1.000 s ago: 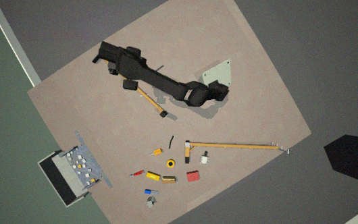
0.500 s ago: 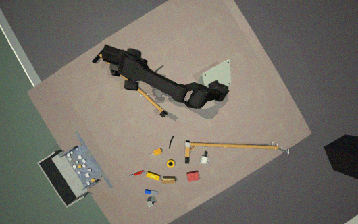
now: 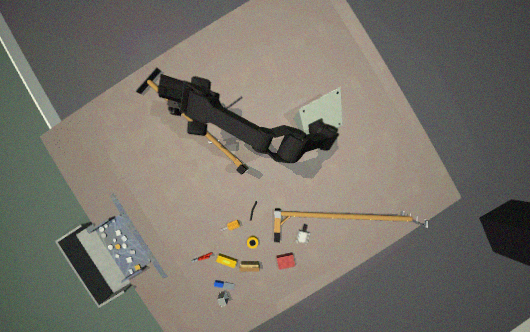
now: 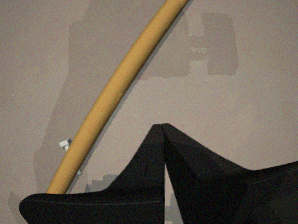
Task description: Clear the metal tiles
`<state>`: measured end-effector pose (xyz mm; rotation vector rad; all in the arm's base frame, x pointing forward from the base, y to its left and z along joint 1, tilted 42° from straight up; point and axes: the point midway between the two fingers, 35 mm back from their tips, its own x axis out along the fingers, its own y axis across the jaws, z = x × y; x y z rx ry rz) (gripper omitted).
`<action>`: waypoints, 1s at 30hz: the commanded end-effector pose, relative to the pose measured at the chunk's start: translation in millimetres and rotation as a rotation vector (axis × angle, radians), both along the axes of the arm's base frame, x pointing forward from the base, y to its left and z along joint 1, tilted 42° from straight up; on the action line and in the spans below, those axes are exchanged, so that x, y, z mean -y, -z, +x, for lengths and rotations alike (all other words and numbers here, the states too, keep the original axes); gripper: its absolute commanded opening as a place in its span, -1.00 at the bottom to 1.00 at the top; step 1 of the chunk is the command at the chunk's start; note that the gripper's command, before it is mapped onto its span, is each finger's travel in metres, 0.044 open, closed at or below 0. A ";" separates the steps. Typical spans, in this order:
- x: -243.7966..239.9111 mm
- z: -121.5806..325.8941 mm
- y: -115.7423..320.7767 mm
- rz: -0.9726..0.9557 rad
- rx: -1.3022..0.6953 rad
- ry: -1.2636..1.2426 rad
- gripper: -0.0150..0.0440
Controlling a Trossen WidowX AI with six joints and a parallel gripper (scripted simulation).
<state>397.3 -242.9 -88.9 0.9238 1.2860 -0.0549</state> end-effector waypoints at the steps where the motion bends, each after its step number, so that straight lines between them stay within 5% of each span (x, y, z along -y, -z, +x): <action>1: -5.5 0.2 7.0 0.005 0.002 0.005 -0.49; 30: -49.9 -3.4 54.1 0.007 0.003 0.005 -0.49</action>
